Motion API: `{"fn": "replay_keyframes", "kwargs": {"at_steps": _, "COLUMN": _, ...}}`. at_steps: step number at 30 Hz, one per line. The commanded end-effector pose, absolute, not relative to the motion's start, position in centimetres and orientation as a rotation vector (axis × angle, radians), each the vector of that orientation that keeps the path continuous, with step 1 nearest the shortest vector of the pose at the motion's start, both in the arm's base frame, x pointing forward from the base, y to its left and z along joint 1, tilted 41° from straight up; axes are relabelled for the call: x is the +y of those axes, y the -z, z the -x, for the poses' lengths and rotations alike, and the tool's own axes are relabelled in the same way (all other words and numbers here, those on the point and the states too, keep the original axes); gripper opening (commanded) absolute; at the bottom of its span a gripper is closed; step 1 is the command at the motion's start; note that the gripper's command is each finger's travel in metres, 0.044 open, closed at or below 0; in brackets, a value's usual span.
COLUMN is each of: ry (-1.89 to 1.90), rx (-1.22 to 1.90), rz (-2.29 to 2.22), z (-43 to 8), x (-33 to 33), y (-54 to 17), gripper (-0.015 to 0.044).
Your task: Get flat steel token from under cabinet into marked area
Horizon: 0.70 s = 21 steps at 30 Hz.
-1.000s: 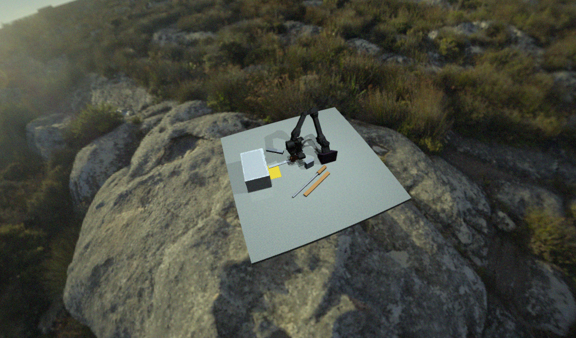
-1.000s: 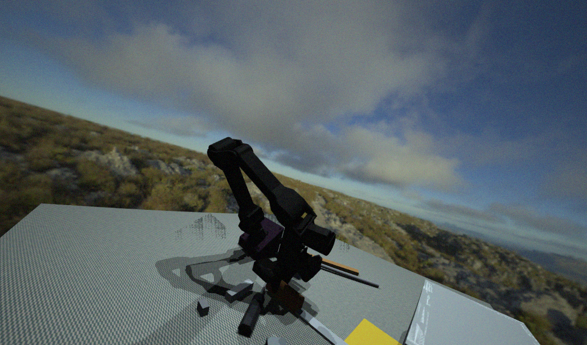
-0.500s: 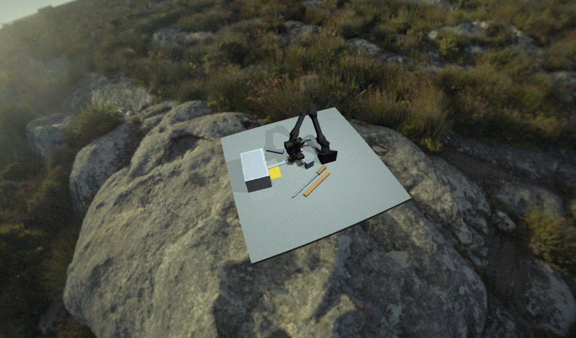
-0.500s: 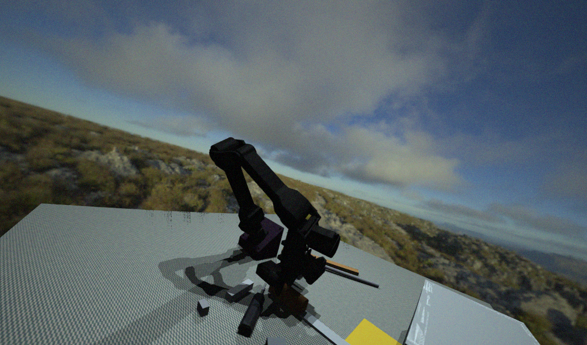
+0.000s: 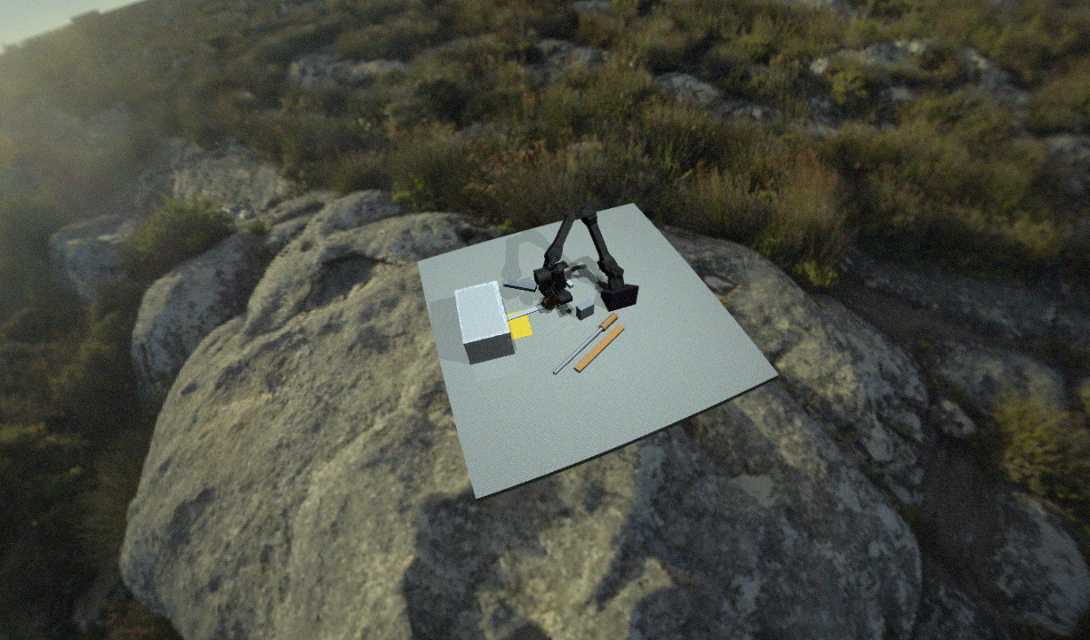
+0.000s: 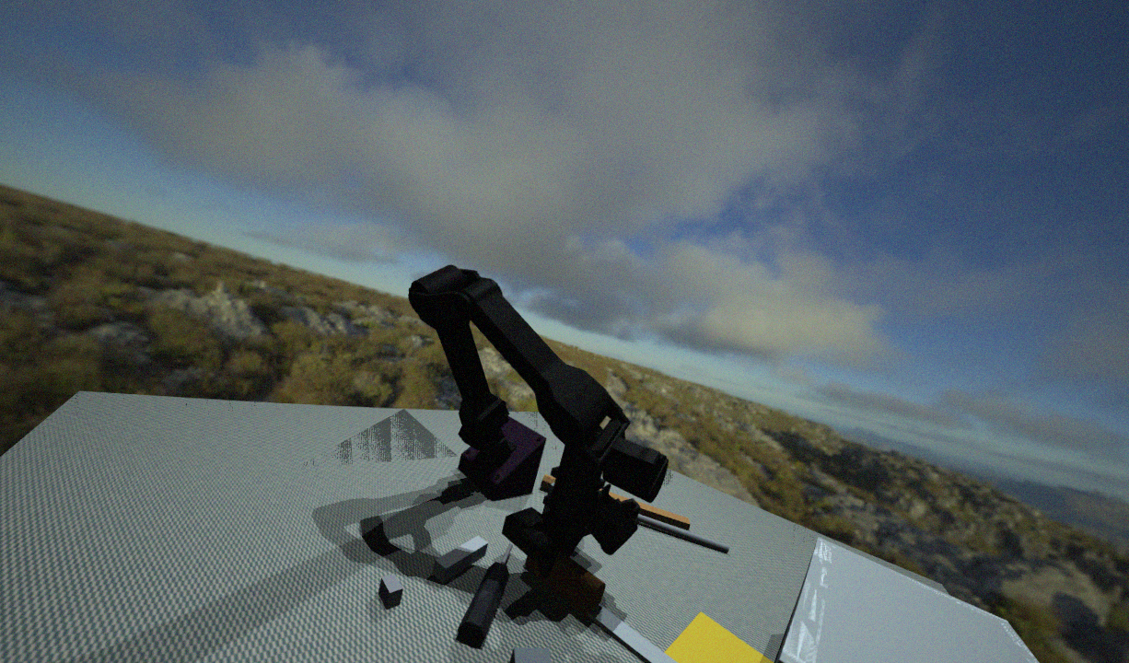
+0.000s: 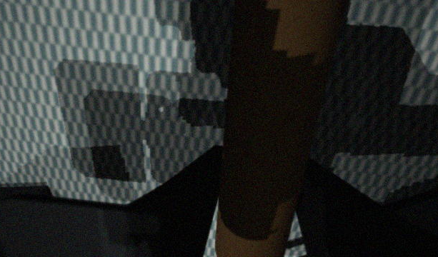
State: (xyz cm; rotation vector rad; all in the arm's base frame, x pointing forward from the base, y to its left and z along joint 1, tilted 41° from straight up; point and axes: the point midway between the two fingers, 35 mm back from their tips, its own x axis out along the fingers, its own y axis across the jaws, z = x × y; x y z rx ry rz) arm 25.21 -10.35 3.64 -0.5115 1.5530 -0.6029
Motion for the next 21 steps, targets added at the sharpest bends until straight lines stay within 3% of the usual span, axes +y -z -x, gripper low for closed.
{"fn": "replay_keyframes", "kwargs": {"at_steps": 1, "ry": 0.599, "rx": 1.553, "rz": 0.517, "z": -26.0, "x": -10.4, "y": -3.7, "gripper": 0.0}}
{"fn": "replay_keyframes", "kwargs": {"at_steps": 21, "ry": 0.597, "rx": 1.553, "rz": 0.519, "z": -28.3, "x": -10.5, "y": -3.6, "gripper": 0.0}}
